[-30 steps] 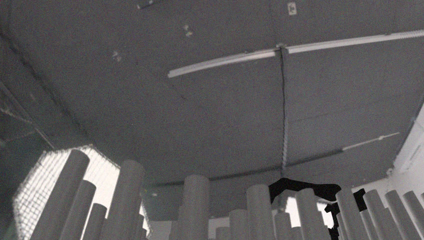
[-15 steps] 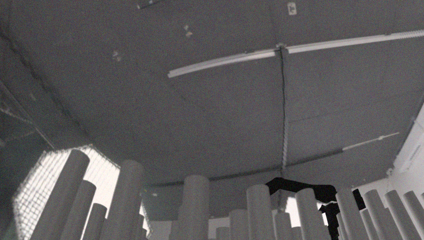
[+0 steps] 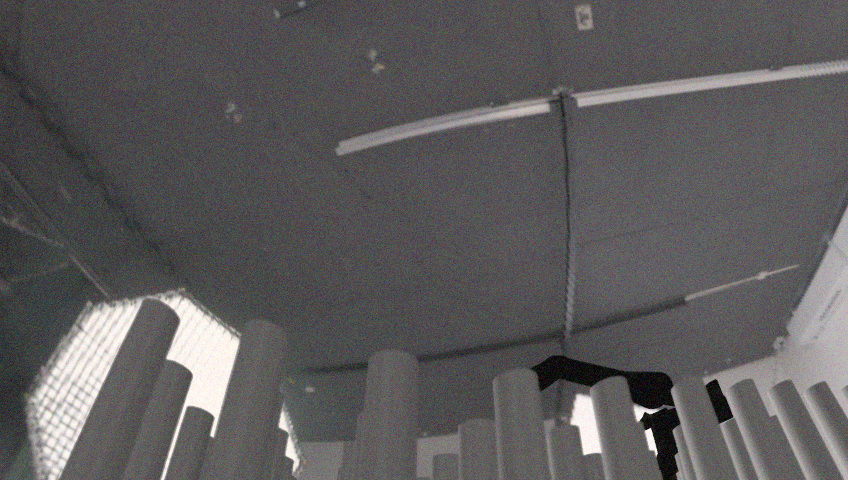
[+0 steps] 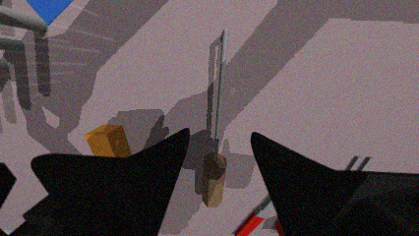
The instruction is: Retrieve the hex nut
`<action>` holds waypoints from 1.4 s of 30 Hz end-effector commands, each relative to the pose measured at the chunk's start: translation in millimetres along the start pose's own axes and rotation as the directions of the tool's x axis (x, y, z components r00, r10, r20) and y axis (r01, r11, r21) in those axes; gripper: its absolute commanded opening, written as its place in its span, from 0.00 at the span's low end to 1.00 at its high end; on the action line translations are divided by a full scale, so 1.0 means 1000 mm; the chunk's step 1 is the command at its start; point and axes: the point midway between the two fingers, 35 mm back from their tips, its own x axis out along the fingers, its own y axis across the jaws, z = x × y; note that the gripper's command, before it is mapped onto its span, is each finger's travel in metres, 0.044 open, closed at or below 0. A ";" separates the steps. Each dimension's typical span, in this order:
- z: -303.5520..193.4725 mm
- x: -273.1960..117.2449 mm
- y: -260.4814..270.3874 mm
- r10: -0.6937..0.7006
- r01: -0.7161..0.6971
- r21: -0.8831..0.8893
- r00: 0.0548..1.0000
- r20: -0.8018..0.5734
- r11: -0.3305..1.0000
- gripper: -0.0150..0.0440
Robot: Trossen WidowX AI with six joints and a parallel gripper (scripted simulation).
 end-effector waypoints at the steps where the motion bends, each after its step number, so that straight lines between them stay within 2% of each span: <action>1: 0.001 0.010 0.000 0.000 0.000 -0.007 1.000 0.008 1.000 0.73; 37: 0.004 0.065 -0.001 0.001 0.000 -0.006 1.000 0.011 1.000 0.73; 42: 0.004 0.065 -0.001 0.001 0.000 -0.006 1.000 0.011 1.000 0.51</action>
